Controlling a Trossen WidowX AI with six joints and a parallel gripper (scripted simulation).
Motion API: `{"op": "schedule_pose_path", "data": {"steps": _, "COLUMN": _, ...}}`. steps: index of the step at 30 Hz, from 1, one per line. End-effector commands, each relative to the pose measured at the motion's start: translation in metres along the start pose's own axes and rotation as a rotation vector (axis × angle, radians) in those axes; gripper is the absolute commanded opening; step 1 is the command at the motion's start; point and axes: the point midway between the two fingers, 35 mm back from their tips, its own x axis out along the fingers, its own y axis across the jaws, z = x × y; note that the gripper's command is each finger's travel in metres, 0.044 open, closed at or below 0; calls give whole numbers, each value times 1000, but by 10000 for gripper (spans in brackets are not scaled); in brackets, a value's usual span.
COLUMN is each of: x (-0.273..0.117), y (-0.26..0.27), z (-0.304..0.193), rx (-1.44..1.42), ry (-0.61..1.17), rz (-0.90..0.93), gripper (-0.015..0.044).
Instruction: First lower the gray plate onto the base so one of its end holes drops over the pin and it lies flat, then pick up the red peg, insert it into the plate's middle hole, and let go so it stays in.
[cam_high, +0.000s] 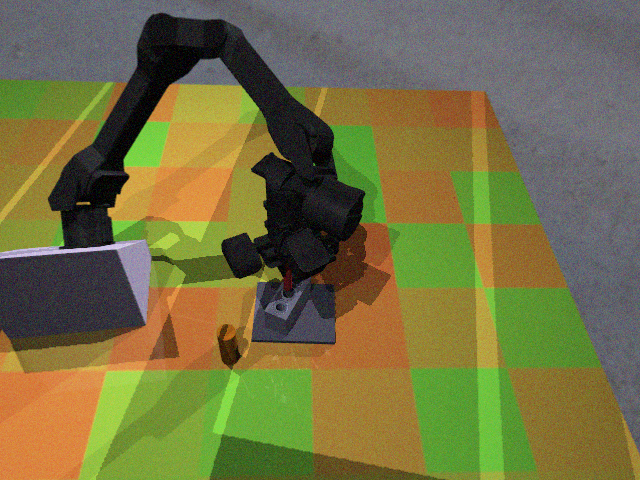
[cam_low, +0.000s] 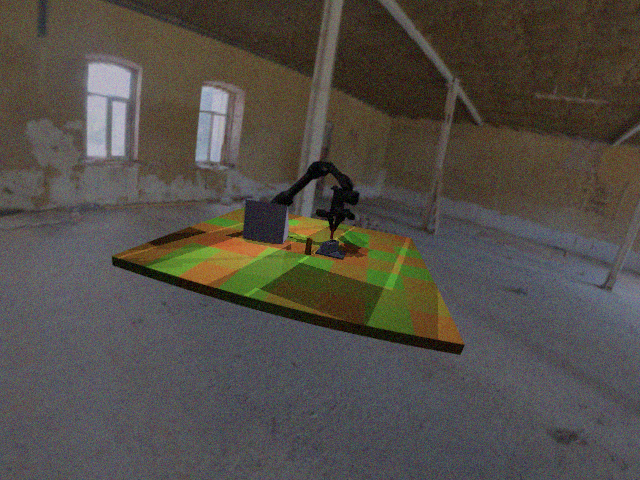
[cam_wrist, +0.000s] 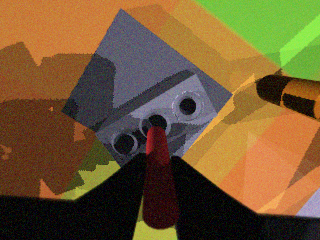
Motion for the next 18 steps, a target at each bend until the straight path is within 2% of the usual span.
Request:
{"op": "schedule_pose_path", "data": {"steps": 1, "x": 0, "y": 0, "z": 0, "rx": 0, "ry": 0, "rz": 0, "gripper": 0}}
{"op": "schedule_pose_path", "data": {"steps": 18, "x": 18, "y": -1, "z": 4, "rx": -5, "ry": -3, "rz": -4, "gripper": 0}}
